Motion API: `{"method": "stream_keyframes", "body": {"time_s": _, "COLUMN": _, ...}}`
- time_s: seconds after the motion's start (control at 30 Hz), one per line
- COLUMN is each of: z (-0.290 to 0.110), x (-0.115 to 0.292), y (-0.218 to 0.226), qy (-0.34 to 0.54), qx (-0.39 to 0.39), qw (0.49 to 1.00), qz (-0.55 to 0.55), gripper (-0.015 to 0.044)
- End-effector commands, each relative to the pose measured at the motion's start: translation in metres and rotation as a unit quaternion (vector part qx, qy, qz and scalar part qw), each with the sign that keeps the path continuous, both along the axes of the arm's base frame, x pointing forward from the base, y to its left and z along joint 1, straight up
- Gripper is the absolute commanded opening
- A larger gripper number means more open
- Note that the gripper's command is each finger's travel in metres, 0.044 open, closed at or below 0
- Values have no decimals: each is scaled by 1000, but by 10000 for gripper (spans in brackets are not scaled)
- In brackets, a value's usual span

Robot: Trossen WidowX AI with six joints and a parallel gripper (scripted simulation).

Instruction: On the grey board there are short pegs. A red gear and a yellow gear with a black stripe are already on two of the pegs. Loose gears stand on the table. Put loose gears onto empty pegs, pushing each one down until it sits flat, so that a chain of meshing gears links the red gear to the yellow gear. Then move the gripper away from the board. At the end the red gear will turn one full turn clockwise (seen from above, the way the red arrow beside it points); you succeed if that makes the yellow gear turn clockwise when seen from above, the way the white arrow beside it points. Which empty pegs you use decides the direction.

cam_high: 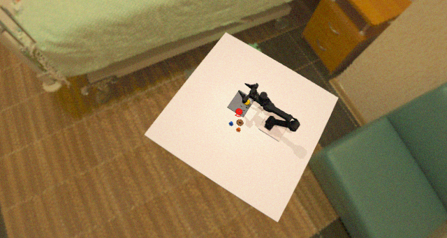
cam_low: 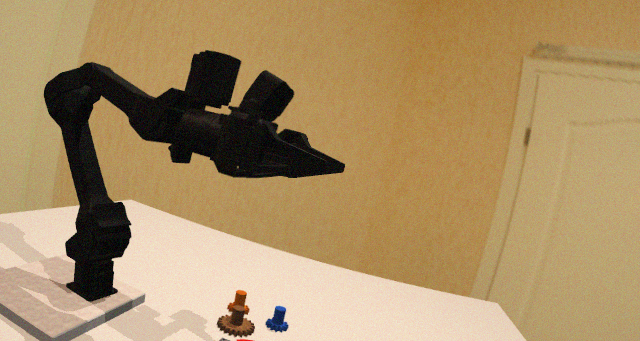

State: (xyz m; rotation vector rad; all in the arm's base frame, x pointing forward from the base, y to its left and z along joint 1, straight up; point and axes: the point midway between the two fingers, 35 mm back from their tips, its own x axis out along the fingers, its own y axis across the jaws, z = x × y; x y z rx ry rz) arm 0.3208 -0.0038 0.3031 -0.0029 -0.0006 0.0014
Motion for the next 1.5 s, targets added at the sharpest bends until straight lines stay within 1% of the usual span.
{"method": "stream_keyframes", "body": {"time_s": 0.0, "z": -2, "x": 1, "y": 1, "qy": 6, "qx": -1, "qw": 1000, "qz": 2, "gripper": 426}}
{"method": "stream_keyframes", "body": {"time_s": 0.03, "z": -9, "x": 4, "y": 6, "qy": 24, "qx": -4, "qw": 1000, "qz": 9, "gripper": 440}}
{"method": "stream_keyframes", "body": {"time_s": 0.17, "z": -61, "x": 15, "y": 40, "qy": 162, "qx": -33, "qw": 984, "qz": 62, "gripper": 440}}
{"method": "stream_keyframes", "body": {"time_s": 0.23, "z": -88, "x": 13, "y": 58, "qy": 232, "qx": -54, "qw": 967, "qz": 91, "gripper": 440}}
{"method": "stream_keyframes", "body": {"time_s": 0.33, "z": -128, "x": 0, "y": 85, "qy": 340, "qx": -95, "qw": 925, "qz": 138, "gripper": 440}}
{"method": "stream_keyframes", "body": {"time_s": 0.43, "z": -163, "x": -23, "y": 107, "qy": 440, "qx": -142, "qw": 868, "qz": 184, "gripper": 440}}
{"method": "stream_keyframes", "body": {"time_s": 0.53, "z": -190, "x": -53, "y": 124, "qy": 530, "qx": -195, "qw": 793, "qz": 226, "gripper": 440}}
{"method": "stream_keyframes", "body": {"time_s": 0.6, "z": -203, "x": -77, "y": 131, "qy": 588, "qx": -235, "qw": 732, "qz": 252, "gripper": 440}}
{"method": "stream_keyframes", "body": {"time_s": 0.67, "z": -210, "x": -95, "y": 134, "qy": 624, "qx": -261, "qw": 686, "qz": 268, "gripper": 440}}
{"method": "stream_keyframes", "body": {"time_s": 0.73, "z": -212, "x": -103, "y": 135, "qy": 641, "qx": -274, "qw": 662, "qz": 276, "gripper": 440}}
{"method": "stream_keyframes", "body": {"time_s": 0.77, "z": -213, "x": -104, "y": 135, "qy": 643, "qx": -276, "qw": 659, "qz": 277, "gripper": 440}}
{"method": "stream_keyframes", "body": {"time_s": 1.03, "z": -212, "x": -99, "y": 133, "qy": 643, "qx": -276, "qw": 659, "qz": 277, "gripper": 440}}
{"method": "stream_keyframes", "body": {"time_s": 1.17, "z": -226, "x": -98, "y": 133, "qy": 643, "qx": -276, "qw": 659, "qz": 277, "gripper": 440}}
{"method": "stream_keyframes", "body": {"time_s": 1.47, "z": -236, "x": -98, "y": 134, "qy": 643, "qx": -276, "qw": 659, "qz": 277, "gripper": 440}}
